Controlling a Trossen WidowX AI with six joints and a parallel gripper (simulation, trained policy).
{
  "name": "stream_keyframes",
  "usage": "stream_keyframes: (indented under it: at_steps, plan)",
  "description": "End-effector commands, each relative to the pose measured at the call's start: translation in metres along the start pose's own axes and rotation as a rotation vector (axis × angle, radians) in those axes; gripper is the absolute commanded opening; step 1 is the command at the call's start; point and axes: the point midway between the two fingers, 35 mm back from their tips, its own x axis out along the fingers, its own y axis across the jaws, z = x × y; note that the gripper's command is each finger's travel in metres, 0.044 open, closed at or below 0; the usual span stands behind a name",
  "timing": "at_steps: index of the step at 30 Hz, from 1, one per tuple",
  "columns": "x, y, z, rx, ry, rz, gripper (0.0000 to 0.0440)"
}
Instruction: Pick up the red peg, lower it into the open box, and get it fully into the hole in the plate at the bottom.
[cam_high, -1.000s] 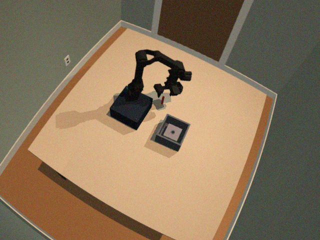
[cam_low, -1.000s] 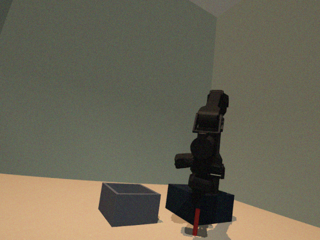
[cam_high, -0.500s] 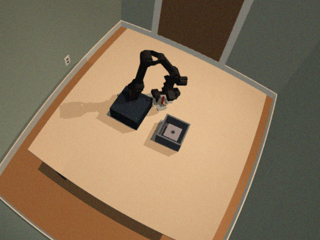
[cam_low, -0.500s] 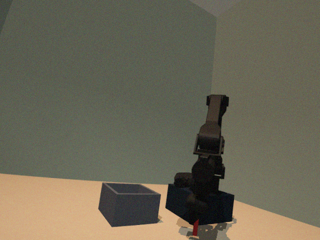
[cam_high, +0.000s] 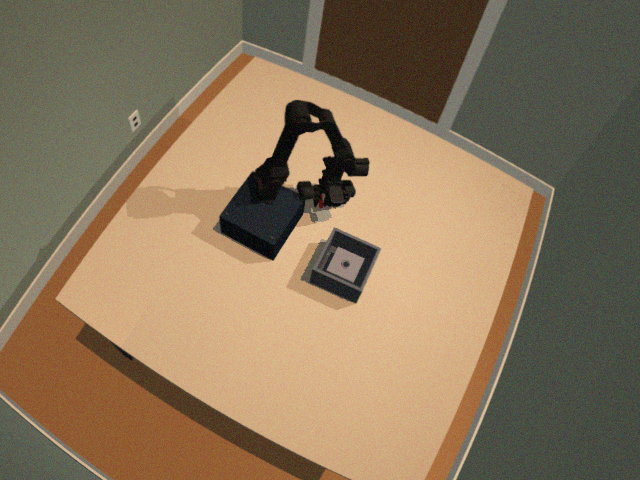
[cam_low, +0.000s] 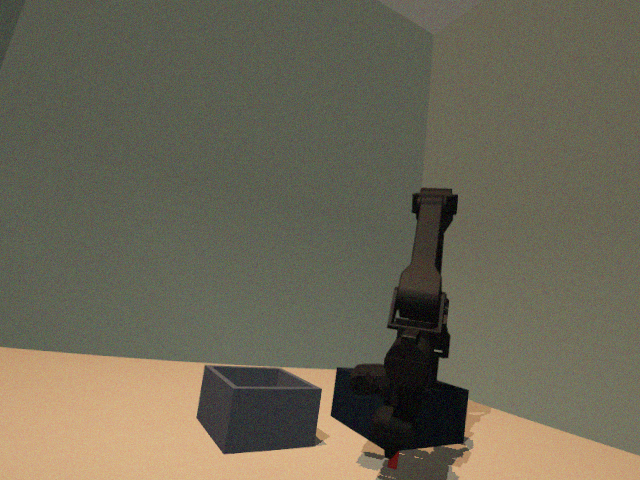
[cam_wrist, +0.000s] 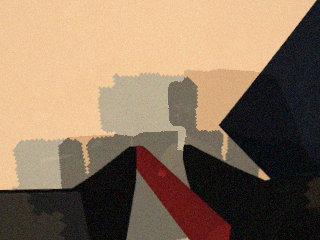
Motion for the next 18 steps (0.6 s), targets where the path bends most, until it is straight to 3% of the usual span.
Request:
stream_keyframes:
  at_steps: [1,3,18]
  plan:
    - [0.002,0.0,-0.003,0.003,0.036,-0.009,0.0029]
    - [0.001,0.001,-0.003,-0.001,0.053,-0.013,0.0]
    - [-0.033,-0.002,0.028,-0.067,-0.081,0.047,0.0]
